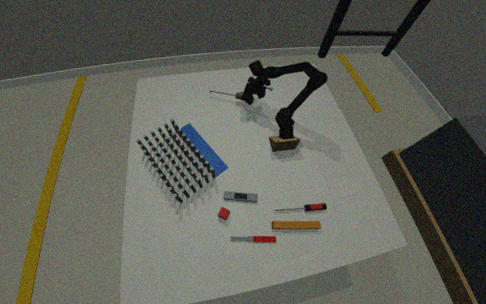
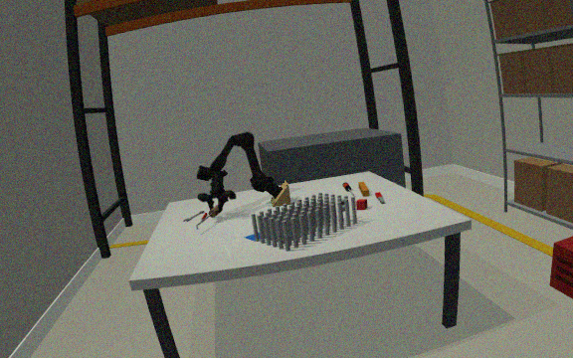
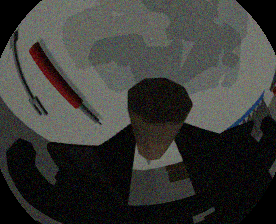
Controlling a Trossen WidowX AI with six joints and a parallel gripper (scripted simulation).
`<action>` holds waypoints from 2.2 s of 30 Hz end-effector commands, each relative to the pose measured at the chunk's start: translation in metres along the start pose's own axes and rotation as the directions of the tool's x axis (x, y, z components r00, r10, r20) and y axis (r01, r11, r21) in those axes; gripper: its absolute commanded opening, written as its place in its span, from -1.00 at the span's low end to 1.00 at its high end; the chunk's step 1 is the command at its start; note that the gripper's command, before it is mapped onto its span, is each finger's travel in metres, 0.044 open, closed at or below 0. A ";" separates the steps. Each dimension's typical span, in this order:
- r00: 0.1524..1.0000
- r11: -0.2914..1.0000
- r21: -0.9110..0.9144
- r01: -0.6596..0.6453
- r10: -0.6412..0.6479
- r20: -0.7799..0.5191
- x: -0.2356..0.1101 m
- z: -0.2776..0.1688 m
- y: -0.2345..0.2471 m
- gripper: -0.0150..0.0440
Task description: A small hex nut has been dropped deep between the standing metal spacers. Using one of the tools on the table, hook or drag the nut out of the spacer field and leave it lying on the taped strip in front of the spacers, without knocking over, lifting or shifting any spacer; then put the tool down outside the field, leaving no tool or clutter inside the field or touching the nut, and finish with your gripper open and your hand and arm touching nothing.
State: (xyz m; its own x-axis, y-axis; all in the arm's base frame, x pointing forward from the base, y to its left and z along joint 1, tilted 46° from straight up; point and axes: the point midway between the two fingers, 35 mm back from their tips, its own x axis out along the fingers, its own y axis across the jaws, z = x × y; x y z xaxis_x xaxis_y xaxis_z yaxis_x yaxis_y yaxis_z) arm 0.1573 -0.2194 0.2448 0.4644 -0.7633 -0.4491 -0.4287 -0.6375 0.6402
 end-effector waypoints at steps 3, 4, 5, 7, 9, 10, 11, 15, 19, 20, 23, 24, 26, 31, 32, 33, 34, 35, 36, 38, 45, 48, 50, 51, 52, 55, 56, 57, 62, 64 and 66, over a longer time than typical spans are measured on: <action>1.000 1.000 -0.004 0.000 0.000 -0.008 0.001 0.001 0.000 -0.49; 1.000 1.000 -0.004 -0.001 0.001 -0.009 0.002 0.001 0.001 -0.49; 1.000 1.000 -0.005 -0.001 0.001 -0.009 0.002 0.002 0.001 -0.49; 1.000 1.000 -0.005 -0.002 0.002 -0.009 0.003 0.002 0.001 -0.49; 1.000 1.000 -0.006 -0.003 0.003 -0.010 0.003 0.003 0.001 -0.49; 1.000 1.000 -0.006 -0.003 0.003 -0.010 0.003 0.003 0.001 -0.49; 1.000 1.000 -0.006 -0.003 0.003 -0.011 0.004 0.004 0.001 -0.49; 1.000 1.000 -0.007 -0.005 0.005 -0.012 0.005 0.005 0.002 -0.49; 1.000 1.000 -0.008 -0.007 0.007 -0.014 0.006 0.007 0.003 -0.49; 1.000 1.000 -0.008 -0.007 0.007 -0.014 0.006 0.007 0.003 -0.49; 1.000 1.000 -0.009 -0.009 0.008 -0.015 0.007 0.008 0.003 -0.49; 1.000 1.000 -0.010 -0.009 0.009 -0.015 0.007 0.008 0.003 -0.49; 1.000 1.000 -0.010 -0.010 0.010 -0.016 0.007 0.009 0.003 -0.49; 1.000 1.000 -0.012 -0.012 0.012 -0.018 0.009 0.011 0.004 -0.49; 1.000 1.000 -0.012 -0.013 0.012 -0.018 0.009 0.011 0.004 -0.49; 1.000 1.000 -0.012 -0.013 0.013 -0.018 0.009 0.012 0.004 -0.49; 1.000 1.000 -0.012 -0.014 0.013 -0.019 0.009 0.012 0.005 -0.49; 1.000 1.000 -0.013 -0.014 0.014 -0.019 0.010 0.012 0.005 -0.49; 1.000 1.000 -0.013 -0.015 0.014 -0.019 0.010 0.013 0.005 -0.49; 1.000 1.000 -0.014 -0.015 0.015 -0.020 0.010 0.013 0.005 -0.49; 1.000 1.000 -0.016 -0.019 0.019 -0.023 0.012 0.016 0.006 -0.49; 1.000 1.000 -0.017 -0.020 0.020 -0.024 0.012 0.017 0.006 -0.49; 0.999 1.000 -0.018 -0.021 0.021 -0.025 0.013 0.018 0.007 -0.49; 0.999 1.000 -0.018 -0.022 0.022 -0.025 0.013 0.018 0.007 -0.49; 0.999 1.000 -0.018 -0.023 0.022 -0.025 0.013 0.019 0.007 -0.49; 0.999 1.000 -0.019 -0.024 0.024 -0.026 0.014 0.020 0.007 -0.49; 0.999 1.000 -0.020 -0.025 0.024 -0.027 0.014 0.020 0.008 -0.49; 1.000 1.000 -0.015 -0.025 0.025 -0.019 0.014 0.020 0.007 -0.40; 1.000 1.000 -0.015 -0.025 0.025 -0.019 0.014 0.020 0.007 0.04; 1.000 1.000 -0.015 -0.025 0.025 -0.019 0.014 0.020 0.007 0.22; 1.000 1.000 -0.015 -0.025 0.025 -0.019 0.014 0.020 0.007 0.40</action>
State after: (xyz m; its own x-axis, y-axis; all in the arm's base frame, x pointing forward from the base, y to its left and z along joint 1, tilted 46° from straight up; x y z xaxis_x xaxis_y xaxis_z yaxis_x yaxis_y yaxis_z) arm 0.1450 -0.2367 0.2310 0.4689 -0.7765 -0.4210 -0.4278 -0.6166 0.6609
